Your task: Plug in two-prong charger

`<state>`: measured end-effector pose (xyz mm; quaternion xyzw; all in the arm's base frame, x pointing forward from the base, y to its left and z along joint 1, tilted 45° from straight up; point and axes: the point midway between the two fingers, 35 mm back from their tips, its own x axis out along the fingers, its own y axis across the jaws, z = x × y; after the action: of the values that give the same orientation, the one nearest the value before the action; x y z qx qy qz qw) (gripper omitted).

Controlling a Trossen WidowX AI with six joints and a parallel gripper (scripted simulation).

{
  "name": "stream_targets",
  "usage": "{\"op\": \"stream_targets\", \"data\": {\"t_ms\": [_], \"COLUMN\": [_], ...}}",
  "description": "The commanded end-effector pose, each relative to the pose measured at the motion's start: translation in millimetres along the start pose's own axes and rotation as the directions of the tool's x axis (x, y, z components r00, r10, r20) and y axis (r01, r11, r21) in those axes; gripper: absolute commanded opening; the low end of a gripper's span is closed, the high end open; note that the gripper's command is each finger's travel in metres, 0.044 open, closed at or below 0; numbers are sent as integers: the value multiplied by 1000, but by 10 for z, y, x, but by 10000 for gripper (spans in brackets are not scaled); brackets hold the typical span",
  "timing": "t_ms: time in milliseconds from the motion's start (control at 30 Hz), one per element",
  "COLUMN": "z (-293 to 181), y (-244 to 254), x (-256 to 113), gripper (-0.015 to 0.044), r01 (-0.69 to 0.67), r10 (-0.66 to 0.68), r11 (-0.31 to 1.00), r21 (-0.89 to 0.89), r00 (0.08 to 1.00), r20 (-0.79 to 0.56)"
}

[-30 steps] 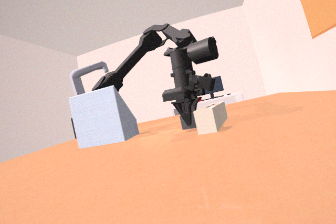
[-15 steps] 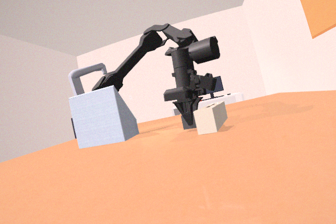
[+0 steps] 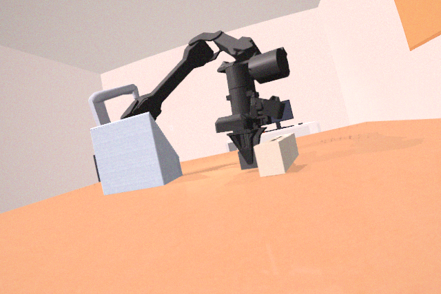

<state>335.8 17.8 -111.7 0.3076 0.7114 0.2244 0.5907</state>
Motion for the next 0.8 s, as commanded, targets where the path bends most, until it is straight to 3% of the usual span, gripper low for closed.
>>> {"op": "stream_targets", "data": {"t_ms": [0,767], "z": [63,157], "y": [5,8], "x": [-8,-10], "gripper": [0,0], "r01": [2,2], "r10": [-2,-2], "r11": [1000,1000], "r21": [-5,-5], "r00": [1000,1000], "r20": [11,12]}}
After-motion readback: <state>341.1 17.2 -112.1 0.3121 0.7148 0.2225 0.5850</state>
